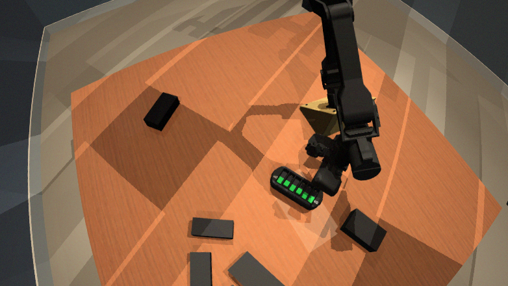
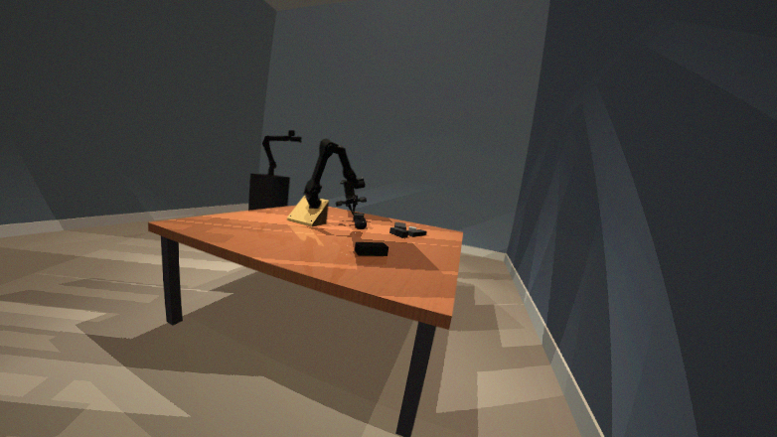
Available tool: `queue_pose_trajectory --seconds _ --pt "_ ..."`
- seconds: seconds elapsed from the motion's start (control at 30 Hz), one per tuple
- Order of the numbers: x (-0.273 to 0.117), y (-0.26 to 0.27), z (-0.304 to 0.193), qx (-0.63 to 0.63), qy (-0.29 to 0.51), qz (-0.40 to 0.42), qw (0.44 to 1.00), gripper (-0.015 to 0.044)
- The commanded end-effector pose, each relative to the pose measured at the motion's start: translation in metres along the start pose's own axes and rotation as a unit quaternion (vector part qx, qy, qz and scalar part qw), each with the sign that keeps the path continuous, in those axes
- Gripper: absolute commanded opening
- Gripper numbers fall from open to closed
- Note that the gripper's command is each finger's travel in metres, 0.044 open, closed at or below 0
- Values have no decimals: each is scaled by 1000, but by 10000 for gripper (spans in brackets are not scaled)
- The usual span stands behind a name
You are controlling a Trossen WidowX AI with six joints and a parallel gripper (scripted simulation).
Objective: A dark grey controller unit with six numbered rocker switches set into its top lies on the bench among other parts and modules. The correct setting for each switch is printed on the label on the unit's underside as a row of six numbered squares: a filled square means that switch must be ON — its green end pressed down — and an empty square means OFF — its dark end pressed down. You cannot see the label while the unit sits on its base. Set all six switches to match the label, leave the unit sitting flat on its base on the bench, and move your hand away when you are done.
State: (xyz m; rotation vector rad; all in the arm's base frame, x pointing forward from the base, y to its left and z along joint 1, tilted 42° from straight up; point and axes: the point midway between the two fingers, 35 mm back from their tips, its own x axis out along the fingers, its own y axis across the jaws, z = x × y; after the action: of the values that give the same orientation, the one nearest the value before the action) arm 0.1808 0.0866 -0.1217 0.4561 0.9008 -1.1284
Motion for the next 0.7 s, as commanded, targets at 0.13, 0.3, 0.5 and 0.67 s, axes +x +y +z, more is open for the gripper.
queue_pose_trajectory --seconds 0.13,0.3,0.5,0.67 --pt "0 -7 -1 5 5 11 1000 0" --pt "0 -4 -1 4 3 10 1000 0" --pt "0 -7 -1 5 5 10 1000 0" --pt "-1 -5 -1 4 4 12 1000 0"
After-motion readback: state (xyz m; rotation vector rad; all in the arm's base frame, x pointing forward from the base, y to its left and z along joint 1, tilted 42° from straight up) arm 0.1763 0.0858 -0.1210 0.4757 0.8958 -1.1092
